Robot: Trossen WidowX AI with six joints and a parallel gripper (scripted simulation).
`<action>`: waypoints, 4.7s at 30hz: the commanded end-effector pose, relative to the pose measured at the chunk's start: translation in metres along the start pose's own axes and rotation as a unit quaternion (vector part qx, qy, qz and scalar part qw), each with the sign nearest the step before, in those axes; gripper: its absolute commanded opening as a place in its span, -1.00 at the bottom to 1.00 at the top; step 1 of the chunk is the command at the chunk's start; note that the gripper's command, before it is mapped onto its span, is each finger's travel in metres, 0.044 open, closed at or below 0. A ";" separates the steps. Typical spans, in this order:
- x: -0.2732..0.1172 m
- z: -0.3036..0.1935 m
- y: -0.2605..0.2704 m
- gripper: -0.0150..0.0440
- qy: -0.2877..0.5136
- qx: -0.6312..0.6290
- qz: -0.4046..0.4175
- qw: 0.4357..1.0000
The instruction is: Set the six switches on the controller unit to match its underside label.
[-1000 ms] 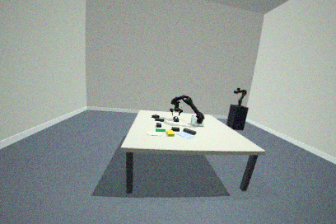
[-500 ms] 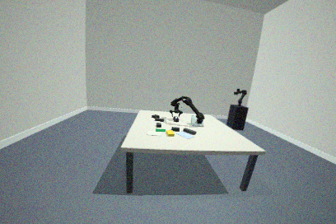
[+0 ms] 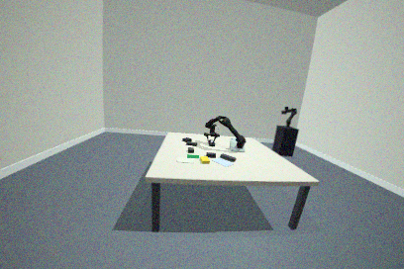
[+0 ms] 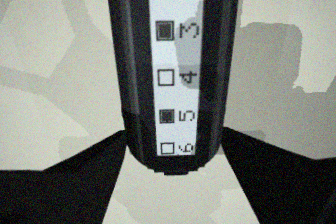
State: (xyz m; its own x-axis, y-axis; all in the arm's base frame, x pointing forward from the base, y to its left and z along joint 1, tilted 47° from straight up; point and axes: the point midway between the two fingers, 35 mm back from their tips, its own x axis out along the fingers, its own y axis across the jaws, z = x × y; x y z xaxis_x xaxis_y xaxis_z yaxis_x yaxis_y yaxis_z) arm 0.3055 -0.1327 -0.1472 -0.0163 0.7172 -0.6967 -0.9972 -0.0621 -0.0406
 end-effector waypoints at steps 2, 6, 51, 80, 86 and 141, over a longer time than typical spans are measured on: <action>0.001 0.000 0.000 0.62 -0.001 0.002 -0.001 1.000; 0.001 0.000 0.000 0.62 -0.001 0.002 -0.001 1.000; -0.026 0.009 0.000 0.65 -0.001 0.002 -0.001 1.000; -0.047 0.020 0.000 0.65 -0.001 0.002 -0.001 1.000; -0.051 0.023 0.000 0.65 -0.001 0.002 -0.001 1.000; -0.082 0.056 0.000 0.65 -0.002 0.003 0.000 1.000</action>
State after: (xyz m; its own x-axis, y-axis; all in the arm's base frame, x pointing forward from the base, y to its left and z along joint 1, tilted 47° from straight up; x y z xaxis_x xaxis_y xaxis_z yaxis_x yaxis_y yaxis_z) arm 0.3030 -0.1536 -0.0548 -0.0159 0.7184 -0.6954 -0.9978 -0.0565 -0.0355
